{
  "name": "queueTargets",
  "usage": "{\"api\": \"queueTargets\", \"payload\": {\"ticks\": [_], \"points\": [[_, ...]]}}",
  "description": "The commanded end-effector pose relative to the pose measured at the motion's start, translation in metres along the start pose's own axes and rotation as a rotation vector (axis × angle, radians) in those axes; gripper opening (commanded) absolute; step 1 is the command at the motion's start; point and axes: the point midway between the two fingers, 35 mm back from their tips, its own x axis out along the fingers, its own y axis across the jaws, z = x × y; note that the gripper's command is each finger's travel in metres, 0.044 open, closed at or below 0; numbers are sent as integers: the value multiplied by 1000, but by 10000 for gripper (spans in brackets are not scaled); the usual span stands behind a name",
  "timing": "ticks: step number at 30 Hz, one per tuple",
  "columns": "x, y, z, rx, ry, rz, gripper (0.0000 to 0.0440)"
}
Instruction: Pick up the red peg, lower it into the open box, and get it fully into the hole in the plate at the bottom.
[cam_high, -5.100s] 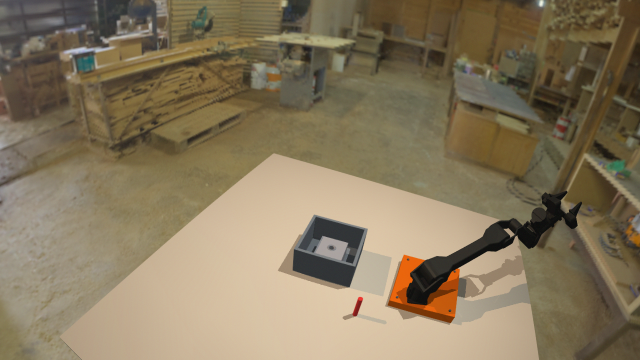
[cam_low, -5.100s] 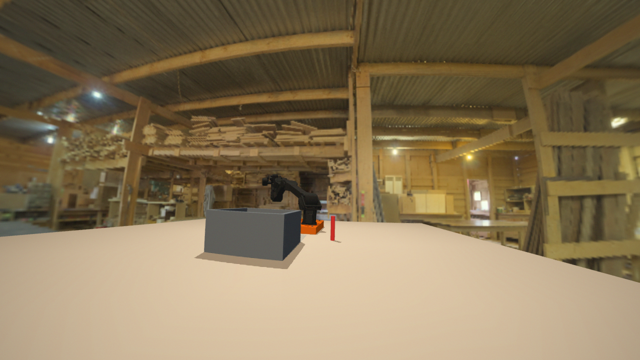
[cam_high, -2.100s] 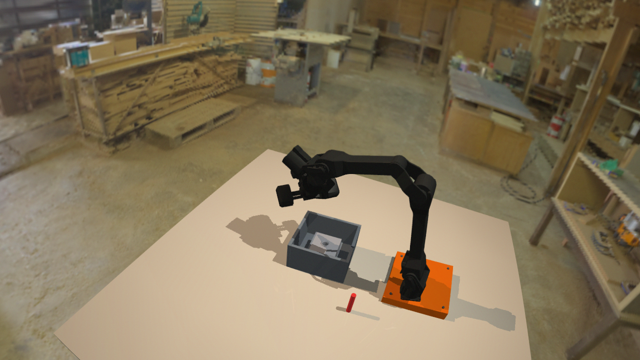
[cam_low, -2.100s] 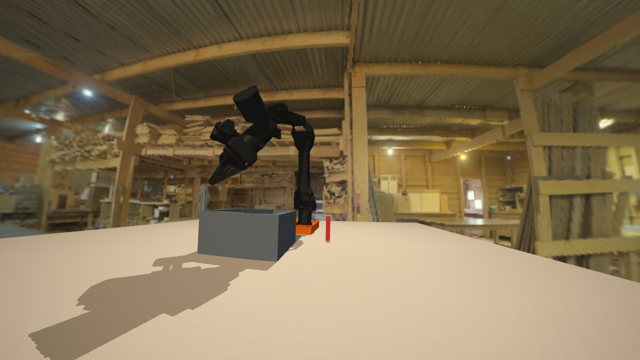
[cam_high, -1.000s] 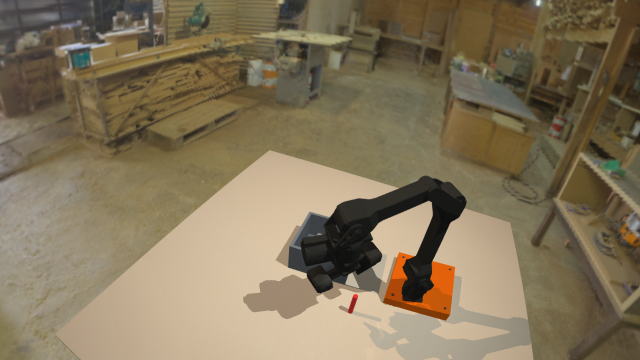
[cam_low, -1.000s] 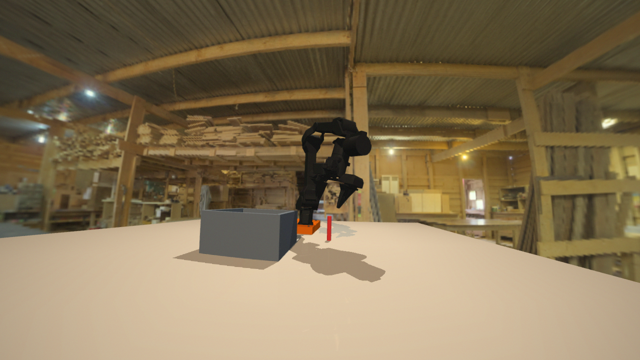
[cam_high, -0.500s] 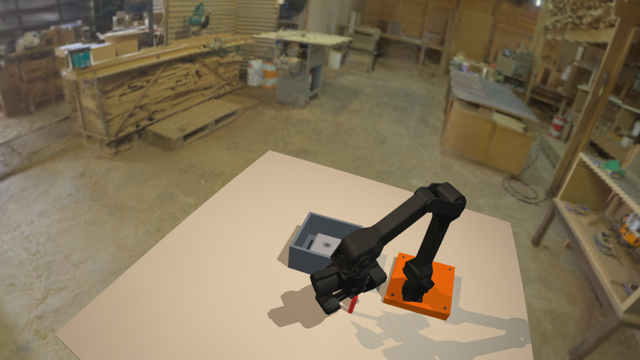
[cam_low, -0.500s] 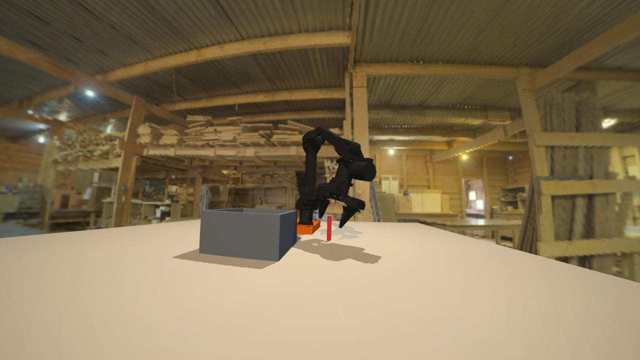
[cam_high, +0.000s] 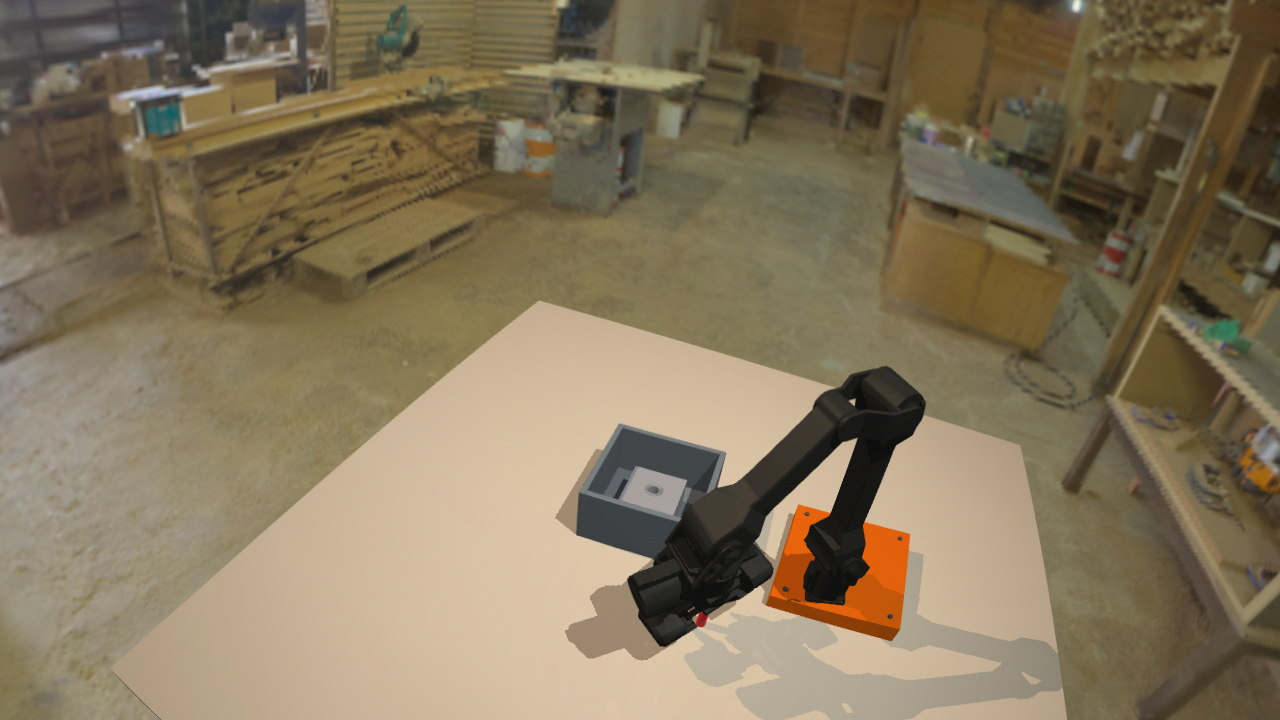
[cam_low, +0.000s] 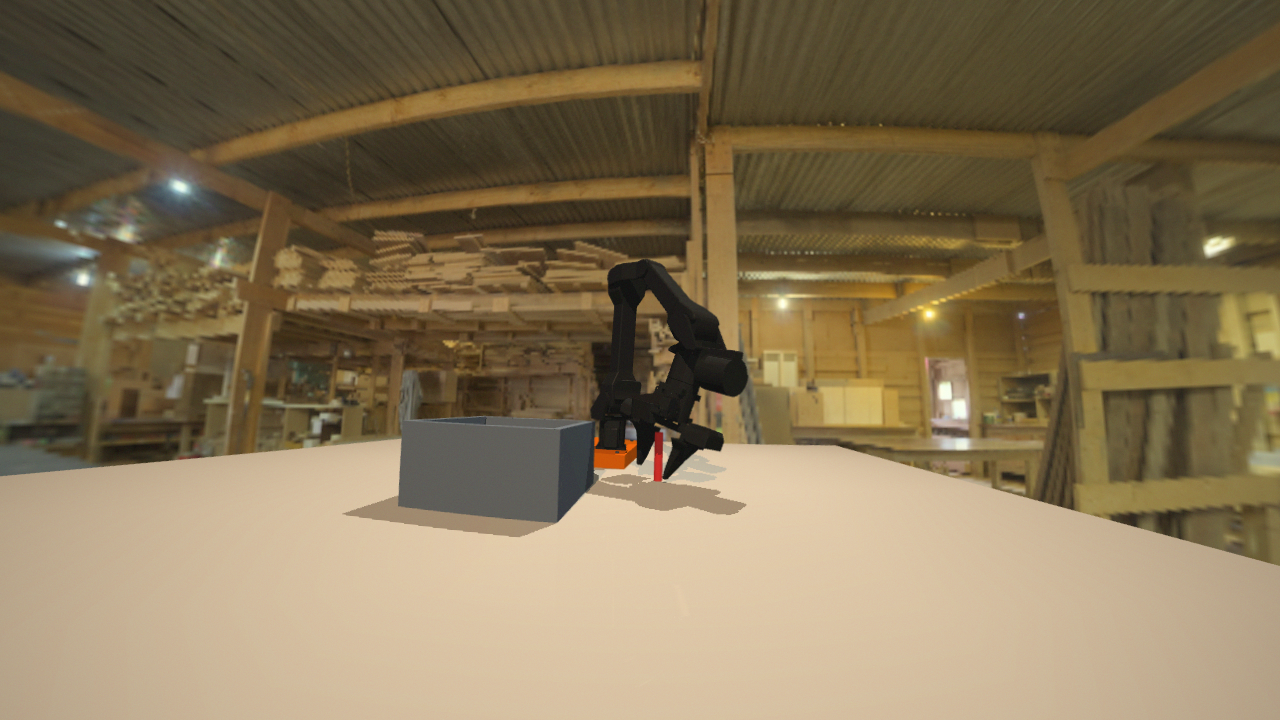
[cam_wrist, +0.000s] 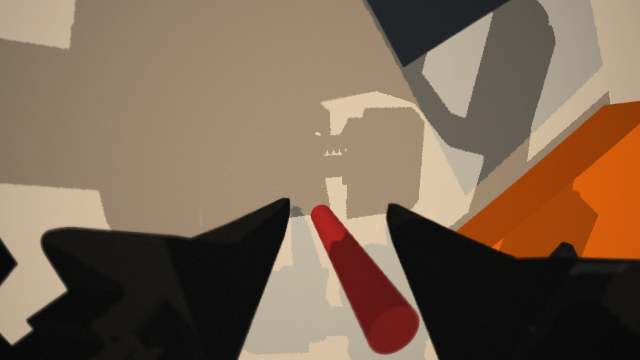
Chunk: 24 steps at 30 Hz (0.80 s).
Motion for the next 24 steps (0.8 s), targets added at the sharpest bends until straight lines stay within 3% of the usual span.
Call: {"api": "queueTargets", "payload": {"ticks": [1,7,9,24], "points": [[5,-2,-2,-2,14,-16,187],[9,-6,-1,0,27,-48,31],[9,-7,-1,-3,29,-60,0],[-52,-29,46,5,-124,-54,0]]}}
